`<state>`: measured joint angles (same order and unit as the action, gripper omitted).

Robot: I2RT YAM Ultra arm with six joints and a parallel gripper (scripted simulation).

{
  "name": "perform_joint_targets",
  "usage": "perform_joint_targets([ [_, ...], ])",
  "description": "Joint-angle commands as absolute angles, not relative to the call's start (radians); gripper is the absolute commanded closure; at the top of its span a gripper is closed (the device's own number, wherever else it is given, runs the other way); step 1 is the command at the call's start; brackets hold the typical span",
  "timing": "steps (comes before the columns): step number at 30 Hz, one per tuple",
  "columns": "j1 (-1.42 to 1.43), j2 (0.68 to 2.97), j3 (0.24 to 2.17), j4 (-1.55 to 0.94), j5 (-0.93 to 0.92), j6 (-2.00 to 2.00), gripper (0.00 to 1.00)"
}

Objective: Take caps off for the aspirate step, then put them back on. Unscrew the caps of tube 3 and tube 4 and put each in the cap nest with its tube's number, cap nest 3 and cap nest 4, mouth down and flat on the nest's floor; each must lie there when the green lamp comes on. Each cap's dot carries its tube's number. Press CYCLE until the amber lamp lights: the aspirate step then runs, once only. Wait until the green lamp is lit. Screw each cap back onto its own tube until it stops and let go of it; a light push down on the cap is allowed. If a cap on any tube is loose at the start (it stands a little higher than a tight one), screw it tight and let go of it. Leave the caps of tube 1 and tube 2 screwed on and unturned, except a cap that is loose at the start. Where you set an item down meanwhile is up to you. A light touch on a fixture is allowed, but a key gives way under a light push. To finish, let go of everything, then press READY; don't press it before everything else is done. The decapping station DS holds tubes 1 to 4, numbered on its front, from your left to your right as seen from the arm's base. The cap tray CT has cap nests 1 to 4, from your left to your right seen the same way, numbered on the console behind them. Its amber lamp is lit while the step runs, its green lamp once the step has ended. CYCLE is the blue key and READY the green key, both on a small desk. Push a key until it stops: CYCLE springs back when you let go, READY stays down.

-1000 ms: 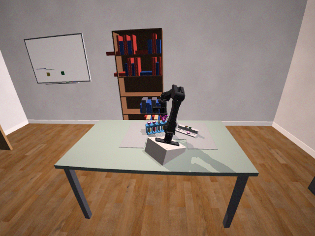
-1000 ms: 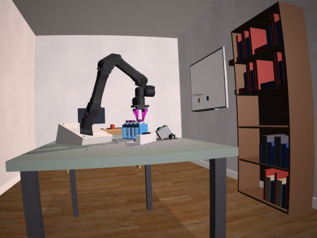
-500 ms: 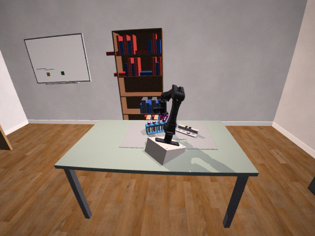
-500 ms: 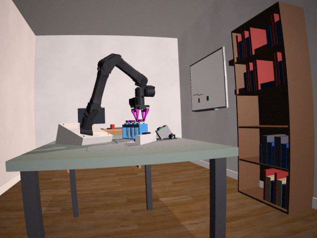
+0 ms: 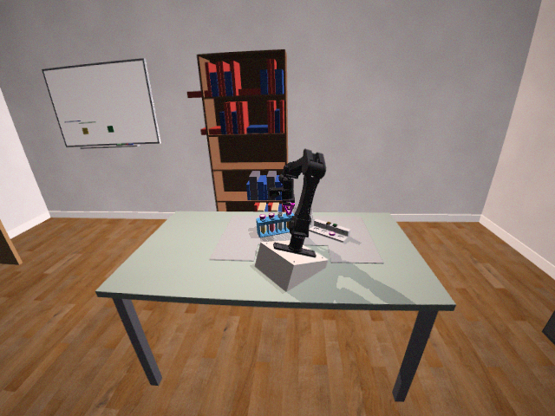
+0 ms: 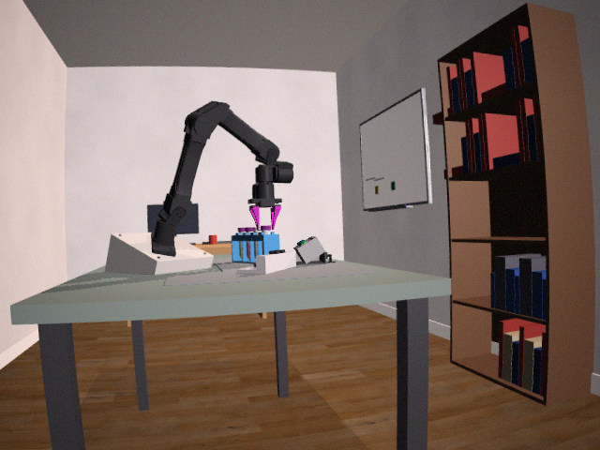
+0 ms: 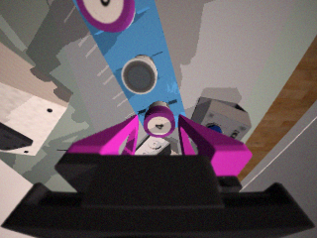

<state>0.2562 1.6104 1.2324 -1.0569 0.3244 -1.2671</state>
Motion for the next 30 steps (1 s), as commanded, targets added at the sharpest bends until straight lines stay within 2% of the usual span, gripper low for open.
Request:
perform_joint_targets([
  [1,0.263,1.601,1.247,-1.064,0.325,-1.002,0.51],
  [6,0.265,1.599,1.251,-1.070,0.325,-0.750,0.51],
  [9,0.265,1.599,1.251,-1.071,0.325,-0.750,0.51],
  [22,0.268,1.603,1.263,-1.081,0.325,-0.011,0.51],
  [30,0.269,1.602,1.264,-1.082,0.326,0.011,0.51],
])
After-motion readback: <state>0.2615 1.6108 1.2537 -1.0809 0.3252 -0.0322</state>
